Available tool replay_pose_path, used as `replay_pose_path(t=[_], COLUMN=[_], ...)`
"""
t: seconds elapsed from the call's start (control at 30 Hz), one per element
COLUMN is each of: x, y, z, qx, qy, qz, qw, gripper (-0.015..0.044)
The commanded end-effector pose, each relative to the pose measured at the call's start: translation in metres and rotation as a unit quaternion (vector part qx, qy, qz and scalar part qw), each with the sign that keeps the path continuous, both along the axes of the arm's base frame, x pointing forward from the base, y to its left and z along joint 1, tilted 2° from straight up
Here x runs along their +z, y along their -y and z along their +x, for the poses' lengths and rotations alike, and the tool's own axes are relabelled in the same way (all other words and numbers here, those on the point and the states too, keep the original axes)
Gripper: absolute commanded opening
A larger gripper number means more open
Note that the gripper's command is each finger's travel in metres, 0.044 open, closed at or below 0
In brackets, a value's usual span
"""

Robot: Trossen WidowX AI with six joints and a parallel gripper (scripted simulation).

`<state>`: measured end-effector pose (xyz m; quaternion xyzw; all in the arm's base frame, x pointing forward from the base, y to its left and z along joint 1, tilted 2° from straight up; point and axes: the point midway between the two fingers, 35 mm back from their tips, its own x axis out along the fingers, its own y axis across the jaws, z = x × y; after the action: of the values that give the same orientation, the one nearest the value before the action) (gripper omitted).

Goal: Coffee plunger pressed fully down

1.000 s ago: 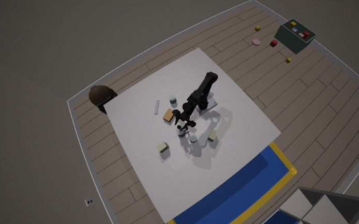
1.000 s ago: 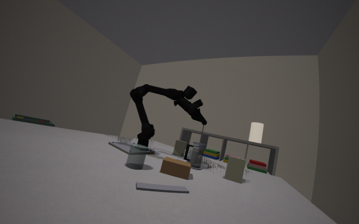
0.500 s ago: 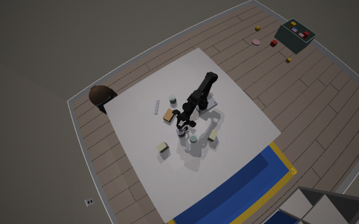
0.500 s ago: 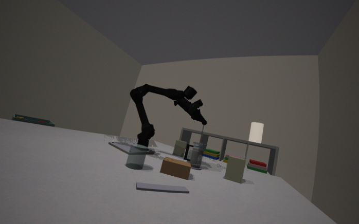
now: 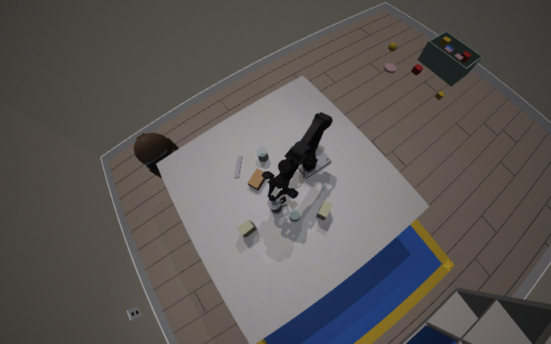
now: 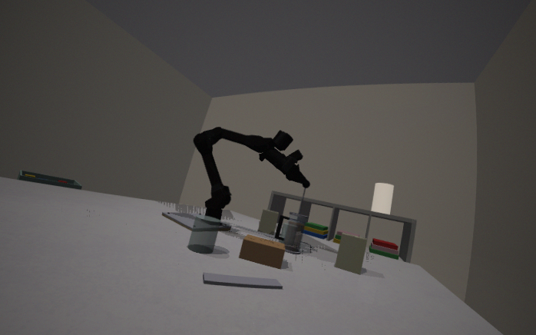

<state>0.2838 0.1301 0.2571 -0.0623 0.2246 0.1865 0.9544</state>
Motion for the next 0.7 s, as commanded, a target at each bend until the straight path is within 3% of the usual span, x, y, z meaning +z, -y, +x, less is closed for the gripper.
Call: replay_pose_path(t=[0.0,0.67], x=[-0.021,-0.054], y=[0.000,0.000], z=[0.000,0.005], qx=[0.002,0.002], qy=[-0.018,-0.018], qz=[-0.009,-0.009], qw=[1.000,1.000], gripper=[0.0118,0.0118])
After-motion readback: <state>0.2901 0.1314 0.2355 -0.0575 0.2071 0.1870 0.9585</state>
